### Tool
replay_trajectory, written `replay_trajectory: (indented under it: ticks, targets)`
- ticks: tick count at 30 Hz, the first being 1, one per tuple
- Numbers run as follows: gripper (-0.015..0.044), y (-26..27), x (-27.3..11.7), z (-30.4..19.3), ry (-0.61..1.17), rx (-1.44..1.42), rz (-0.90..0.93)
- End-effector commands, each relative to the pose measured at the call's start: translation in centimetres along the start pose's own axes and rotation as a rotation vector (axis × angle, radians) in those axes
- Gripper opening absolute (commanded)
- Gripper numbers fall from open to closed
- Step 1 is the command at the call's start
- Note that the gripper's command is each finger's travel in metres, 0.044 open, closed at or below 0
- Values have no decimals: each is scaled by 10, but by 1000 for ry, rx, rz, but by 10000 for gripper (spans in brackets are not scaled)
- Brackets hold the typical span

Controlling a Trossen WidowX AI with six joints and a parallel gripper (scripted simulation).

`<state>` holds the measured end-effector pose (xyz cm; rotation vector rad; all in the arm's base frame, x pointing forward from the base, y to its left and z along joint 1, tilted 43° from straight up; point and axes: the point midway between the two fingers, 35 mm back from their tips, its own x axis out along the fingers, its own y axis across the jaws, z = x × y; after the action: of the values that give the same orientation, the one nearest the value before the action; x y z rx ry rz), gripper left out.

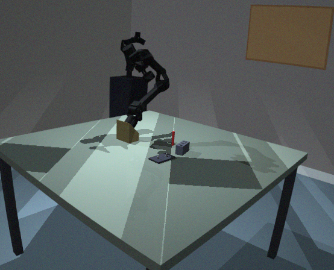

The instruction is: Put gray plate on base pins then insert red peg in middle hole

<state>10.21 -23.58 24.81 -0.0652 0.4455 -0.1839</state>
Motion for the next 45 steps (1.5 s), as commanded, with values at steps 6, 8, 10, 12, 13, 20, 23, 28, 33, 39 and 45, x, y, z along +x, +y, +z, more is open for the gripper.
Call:
replay_trajectory:
  ticks: [6, 8, 10, 12, 13, 20, 23, 28, 33, 39, 45]
  targets:
    - [440, 44, 102, 12, 364, 722, 381]
    - [440, 54, 117, 14, 441, 805, 412]
    - [440, 67, 132, 15, 527, 886, 435]
    - [440, 81, 147, 15, 622, 964, 449]
    - [440, 89, 154, 16, 672, 1001, 452]
    - [440, 152, 199, 12, 1085, 1286, 345]
    - [440, 182, 213, 8, 1251, 1373, 241]
    - [440, 231, 228, 1, 1480, 1468, 16]
    - [440, 235, 229, 0, 1497, 1474, -7]
    - [440, 253, 234, -9, 1496, 1474, -8]
    - [440, 287, 243, -37, 1497, 1475, -4]
